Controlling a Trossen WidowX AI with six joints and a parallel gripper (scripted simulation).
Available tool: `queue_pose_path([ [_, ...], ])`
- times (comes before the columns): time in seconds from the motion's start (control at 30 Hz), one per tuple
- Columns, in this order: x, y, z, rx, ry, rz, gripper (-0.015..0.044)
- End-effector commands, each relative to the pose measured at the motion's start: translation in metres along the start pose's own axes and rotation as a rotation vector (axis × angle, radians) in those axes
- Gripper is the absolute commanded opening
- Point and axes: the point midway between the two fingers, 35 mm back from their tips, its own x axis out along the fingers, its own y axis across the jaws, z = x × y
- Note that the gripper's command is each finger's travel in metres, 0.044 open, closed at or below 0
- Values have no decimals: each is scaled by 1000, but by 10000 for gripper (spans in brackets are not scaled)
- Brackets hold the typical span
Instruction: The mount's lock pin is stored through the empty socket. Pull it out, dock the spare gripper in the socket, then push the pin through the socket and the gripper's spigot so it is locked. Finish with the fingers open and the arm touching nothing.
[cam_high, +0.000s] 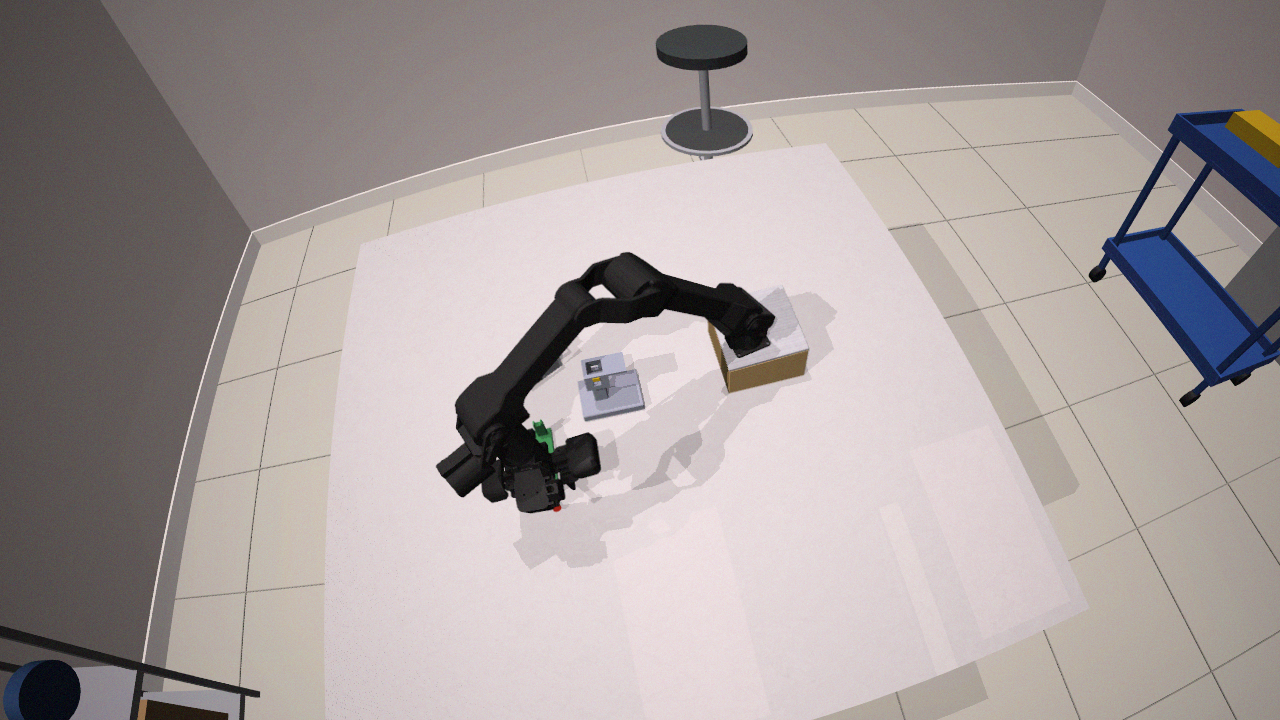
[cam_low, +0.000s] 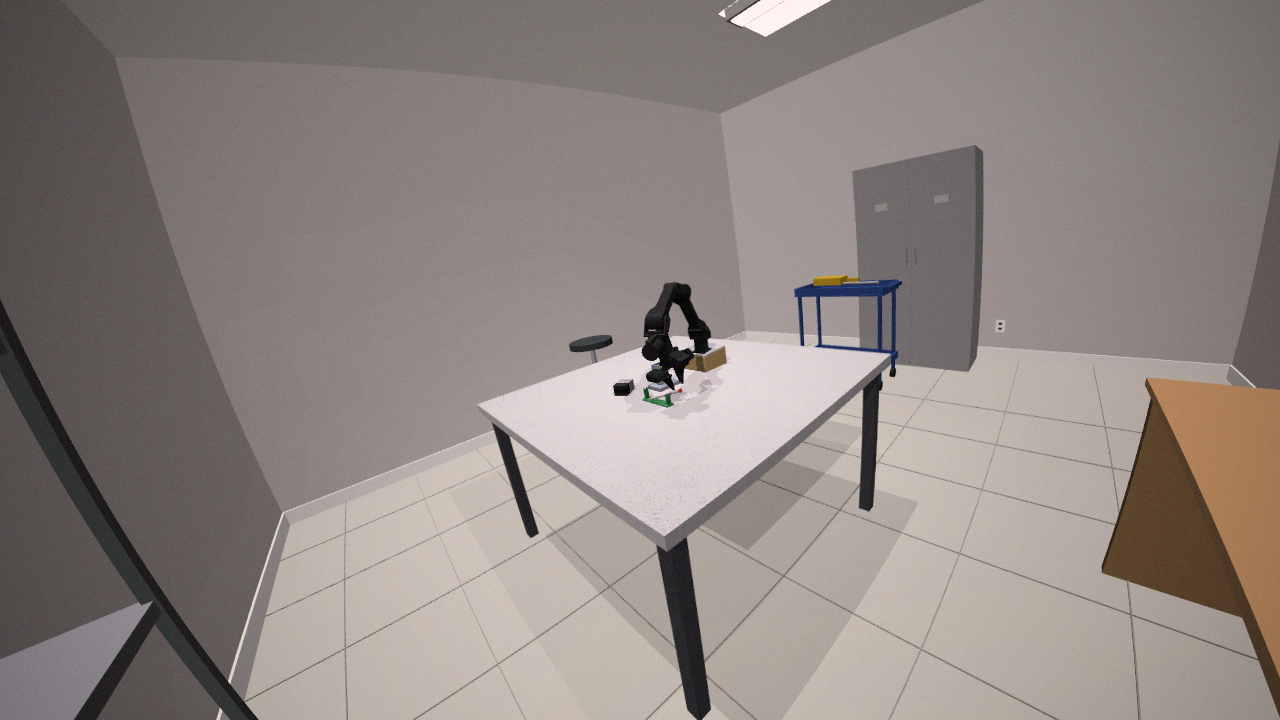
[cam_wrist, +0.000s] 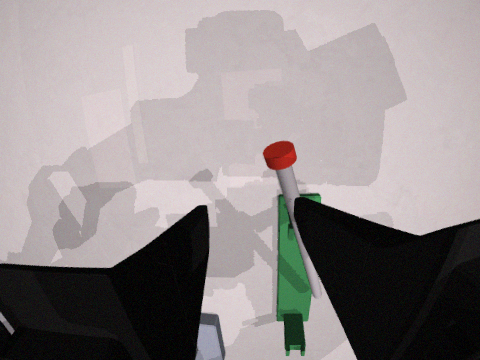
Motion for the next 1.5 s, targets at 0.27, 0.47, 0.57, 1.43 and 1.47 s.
queue_pose_path([
  [0.27, -20, 8, -1, 3, 9, 19, 200],
  [0.47, -15, 9, -2, 6, 16, 32, 279],
  [0.57, -17, 8, -4, -4, 6, 28, 305],
  [1.43, -13, -30, -55, -305, -240, -157, 180],
  [1.47, -13, -30, -55, -305, -240, -157, 180],
])
